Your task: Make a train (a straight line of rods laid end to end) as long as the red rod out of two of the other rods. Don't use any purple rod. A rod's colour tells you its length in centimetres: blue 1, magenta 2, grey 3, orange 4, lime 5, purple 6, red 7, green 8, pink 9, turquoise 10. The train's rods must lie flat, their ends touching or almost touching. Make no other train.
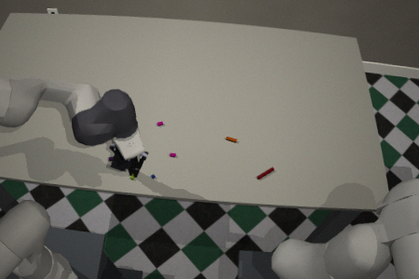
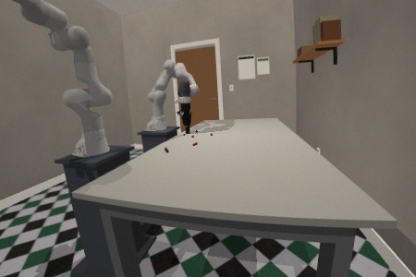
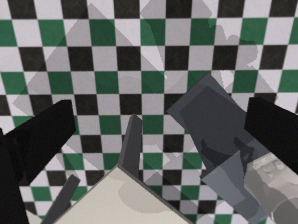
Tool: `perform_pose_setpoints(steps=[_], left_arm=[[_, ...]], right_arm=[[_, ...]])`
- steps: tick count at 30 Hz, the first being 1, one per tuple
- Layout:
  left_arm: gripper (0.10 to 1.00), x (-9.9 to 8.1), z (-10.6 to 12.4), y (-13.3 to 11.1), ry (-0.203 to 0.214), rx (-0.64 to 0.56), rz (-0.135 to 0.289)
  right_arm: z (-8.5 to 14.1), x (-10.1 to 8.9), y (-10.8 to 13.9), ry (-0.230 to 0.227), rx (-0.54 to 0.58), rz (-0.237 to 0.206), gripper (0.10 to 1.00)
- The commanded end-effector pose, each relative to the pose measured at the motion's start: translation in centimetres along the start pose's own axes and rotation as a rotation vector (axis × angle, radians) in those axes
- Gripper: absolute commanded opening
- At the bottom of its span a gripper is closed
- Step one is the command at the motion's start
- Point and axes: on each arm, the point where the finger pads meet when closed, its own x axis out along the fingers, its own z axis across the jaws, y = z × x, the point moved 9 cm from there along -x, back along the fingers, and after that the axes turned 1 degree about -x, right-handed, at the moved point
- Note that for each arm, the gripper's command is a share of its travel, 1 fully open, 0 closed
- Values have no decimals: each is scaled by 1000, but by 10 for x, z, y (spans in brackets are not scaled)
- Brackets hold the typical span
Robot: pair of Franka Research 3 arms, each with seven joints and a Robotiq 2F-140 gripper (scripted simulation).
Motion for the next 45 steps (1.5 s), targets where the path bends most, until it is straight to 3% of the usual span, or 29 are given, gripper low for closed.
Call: perform_pose_setpoints(steps=[1,9,17,25,29,45], left_arm=[[124,0,0,0,0,-6,-1],[124,-1,0,0,0,-6,-1],[124,-22,0,0,-1,-6,-1],[124,-80,0,0,0,-6,-1],[124,-97,0,0,0,-6,-1],[124,-100,0,0,0,-5,-1]], right_arm=[[0,0,0,1,6,-2,1000],[0,0,0,1,6,-2,1000],[0,0,0,1,6,-2,1000],[0,0,0,1,6,-2,1000],[0,0,0,1,6,-2,1000],[0,0,0,1,6,-2,1000]])
